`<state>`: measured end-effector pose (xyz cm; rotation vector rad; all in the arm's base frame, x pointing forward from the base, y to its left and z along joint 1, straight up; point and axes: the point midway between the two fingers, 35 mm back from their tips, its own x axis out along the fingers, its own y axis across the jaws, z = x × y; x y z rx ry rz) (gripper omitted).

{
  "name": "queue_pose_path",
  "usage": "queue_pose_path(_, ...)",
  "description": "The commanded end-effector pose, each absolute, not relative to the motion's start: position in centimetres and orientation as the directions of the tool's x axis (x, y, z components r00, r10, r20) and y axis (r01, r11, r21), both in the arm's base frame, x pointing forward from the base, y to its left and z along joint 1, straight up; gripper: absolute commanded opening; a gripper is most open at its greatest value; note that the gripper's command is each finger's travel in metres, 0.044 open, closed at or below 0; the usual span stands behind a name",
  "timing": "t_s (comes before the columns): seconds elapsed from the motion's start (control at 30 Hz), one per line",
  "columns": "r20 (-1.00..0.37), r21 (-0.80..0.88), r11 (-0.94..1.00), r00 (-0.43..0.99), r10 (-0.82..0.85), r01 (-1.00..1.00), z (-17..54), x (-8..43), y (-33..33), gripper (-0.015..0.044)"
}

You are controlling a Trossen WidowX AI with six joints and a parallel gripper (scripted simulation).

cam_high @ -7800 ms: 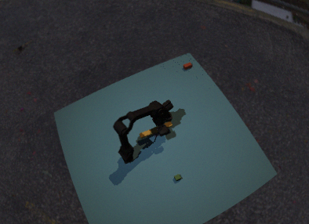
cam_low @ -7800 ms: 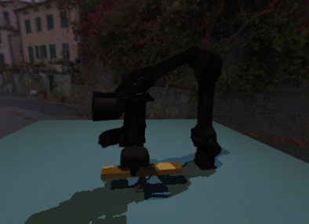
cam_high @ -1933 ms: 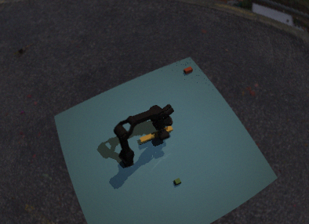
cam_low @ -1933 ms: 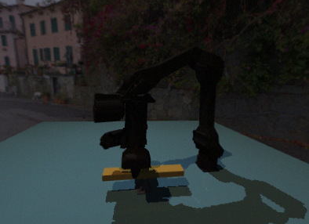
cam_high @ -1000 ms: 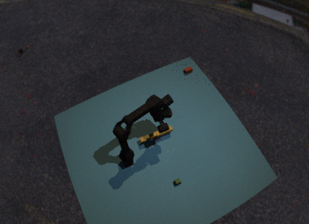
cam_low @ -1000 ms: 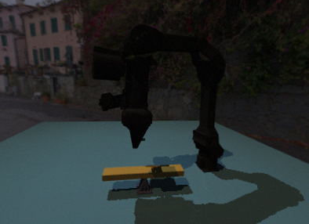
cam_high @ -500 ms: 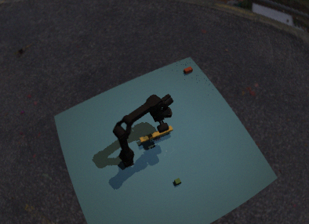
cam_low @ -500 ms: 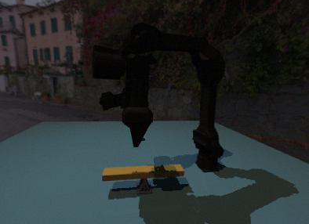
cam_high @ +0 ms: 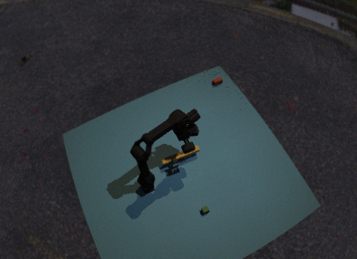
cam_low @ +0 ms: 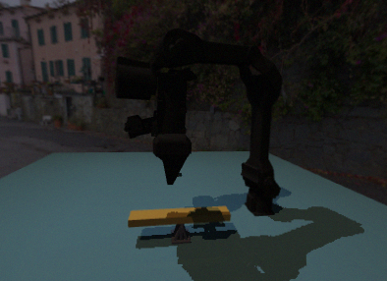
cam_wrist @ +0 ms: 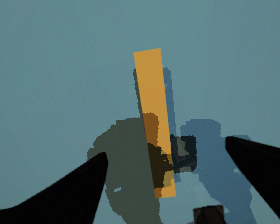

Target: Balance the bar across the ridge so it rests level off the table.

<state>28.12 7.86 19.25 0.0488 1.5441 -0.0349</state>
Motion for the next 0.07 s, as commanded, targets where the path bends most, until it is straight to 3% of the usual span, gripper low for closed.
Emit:
queue_pose_path(0.0,-1.000,0.010,0.999,0.025,0.008,0.053,19.26,28.09,7.86,0.0440)
queue_pose_path(0.03,-1.000,0.010,0.999,0.025,0.008,0.053,19.26,28.09,7.86,0.0440)
